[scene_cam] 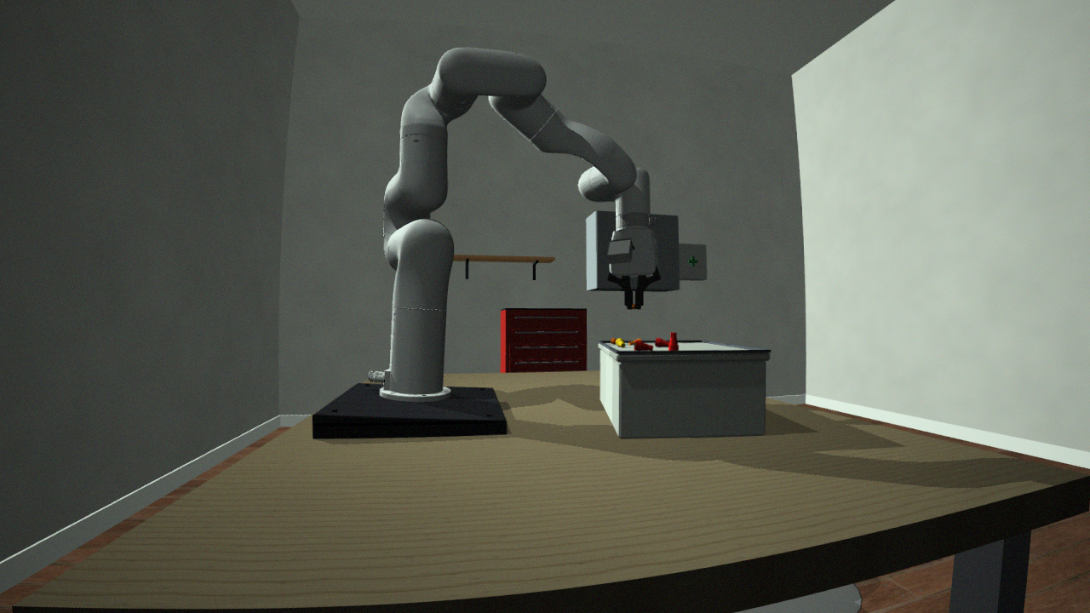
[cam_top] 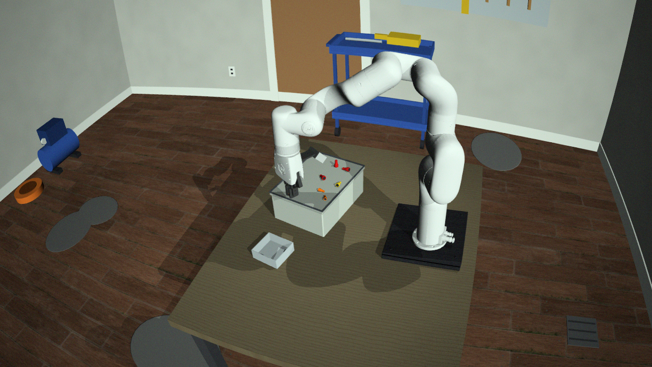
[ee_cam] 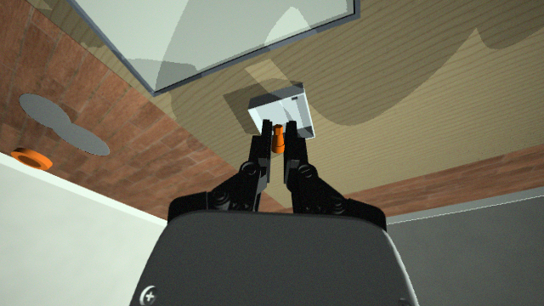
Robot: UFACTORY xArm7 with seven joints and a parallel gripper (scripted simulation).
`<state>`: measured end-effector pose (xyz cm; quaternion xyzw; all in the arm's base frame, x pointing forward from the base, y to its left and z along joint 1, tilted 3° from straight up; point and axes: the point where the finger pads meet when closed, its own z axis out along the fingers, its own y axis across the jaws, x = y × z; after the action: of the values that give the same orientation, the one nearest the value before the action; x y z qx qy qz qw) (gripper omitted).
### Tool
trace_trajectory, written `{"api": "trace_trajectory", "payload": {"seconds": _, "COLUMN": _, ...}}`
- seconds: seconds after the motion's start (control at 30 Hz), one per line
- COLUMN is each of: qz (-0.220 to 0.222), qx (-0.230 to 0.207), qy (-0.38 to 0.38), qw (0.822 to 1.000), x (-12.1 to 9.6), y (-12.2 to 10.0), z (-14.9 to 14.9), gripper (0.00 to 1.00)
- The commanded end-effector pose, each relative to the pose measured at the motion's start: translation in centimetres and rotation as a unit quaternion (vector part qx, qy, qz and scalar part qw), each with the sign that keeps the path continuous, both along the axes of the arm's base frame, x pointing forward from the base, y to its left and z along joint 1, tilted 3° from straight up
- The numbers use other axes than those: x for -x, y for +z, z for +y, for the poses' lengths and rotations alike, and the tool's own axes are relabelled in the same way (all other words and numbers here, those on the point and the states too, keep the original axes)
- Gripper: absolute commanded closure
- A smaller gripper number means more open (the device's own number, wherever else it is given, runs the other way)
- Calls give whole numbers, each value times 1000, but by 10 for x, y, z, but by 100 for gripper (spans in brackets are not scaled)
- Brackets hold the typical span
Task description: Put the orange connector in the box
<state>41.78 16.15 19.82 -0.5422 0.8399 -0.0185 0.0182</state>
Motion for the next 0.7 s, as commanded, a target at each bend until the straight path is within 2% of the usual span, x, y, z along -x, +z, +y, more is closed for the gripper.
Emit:
{"api": "trace_trajectory", "payload": {"seconds": 0.0, "qz": -1, "qx": 1, "qy": -2, "qw": 1000, "x": -13, "y": 1, "z": 39, "gripper": 98}}
{"api": "trace_trajectory", "payload": {"seconds": 0.33, "qz": -1, "qx": 1, "qy": -2, "qw": 1000, "x": -23, "y": 1, "z": 81, "gripper": 98}}
{"api": "trace_trajectory", "payload": {"seconds": 0.67, "qz": -1, "qx": 1, "qy": -2, "qw": 1000, "x": -24, "y": 1, "z": 87, "gripper": 98}}
